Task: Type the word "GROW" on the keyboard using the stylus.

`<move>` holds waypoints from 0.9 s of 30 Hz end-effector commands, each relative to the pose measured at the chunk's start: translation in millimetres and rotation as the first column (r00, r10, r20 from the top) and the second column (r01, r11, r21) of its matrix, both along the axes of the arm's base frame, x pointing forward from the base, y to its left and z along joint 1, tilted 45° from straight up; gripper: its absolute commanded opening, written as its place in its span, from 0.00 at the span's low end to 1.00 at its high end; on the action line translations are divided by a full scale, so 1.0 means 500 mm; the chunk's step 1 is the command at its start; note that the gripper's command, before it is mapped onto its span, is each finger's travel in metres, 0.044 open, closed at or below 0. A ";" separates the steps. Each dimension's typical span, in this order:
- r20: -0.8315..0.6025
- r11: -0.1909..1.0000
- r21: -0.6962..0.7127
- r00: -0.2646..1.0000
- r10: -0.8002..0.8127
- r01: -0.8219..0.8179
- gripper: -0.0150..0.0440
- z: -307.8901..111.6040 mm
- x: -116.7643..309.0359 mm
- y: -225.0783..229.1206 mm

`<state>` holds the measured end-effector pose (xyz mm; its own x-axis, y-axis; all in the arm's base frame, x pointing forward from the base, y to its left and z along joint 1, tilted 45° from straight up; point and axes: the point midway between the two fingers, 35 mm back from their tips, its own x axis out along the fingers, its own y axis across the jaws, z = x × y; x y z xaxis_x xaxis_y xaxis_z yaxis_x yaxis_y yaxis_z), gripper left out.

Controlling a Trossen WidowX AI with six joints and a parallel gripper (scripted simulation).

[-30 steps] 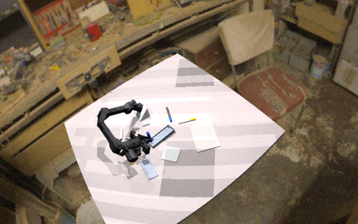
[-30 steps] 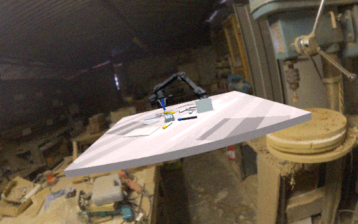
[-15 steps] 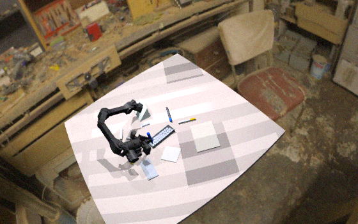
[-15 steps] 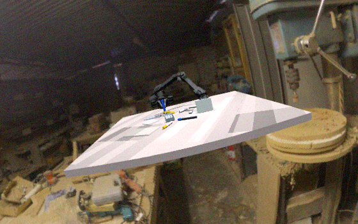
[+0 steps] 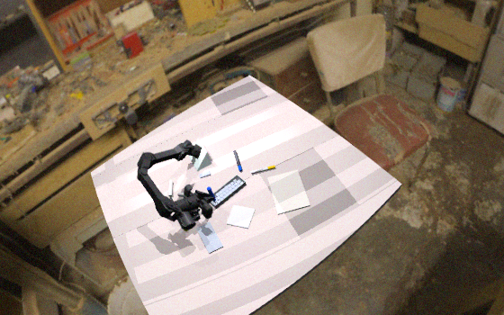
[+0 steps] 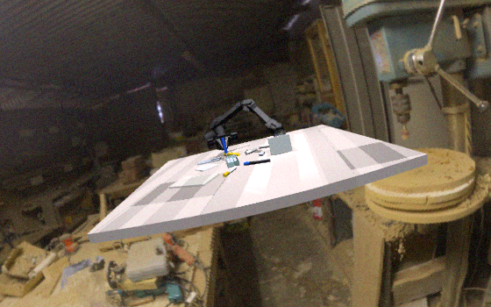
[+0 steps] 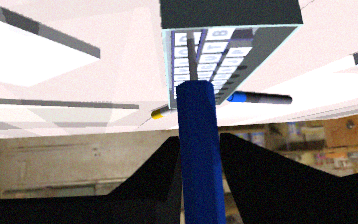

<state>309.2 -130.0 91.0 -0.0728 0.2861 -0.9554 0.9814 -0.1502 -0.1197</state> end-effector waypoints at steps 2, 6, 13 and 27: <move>-0.002 1.000 -0.003 1.000 0.004 -0.004 0.39 -0.004 -0.001 -0.004; -0.002 1.000 -0.004 1.000 0.004 -0.004 0.39 -0.006 -0.002 -0.006; -0.002 1.000 -0.004 1.000 0.004 -0.004 0.39 -0.010 -0.003 -0.010; -0.002 1.000 -0.004 1.000 0.004 -0.004 0.39 -0.011 -0.003 -0.010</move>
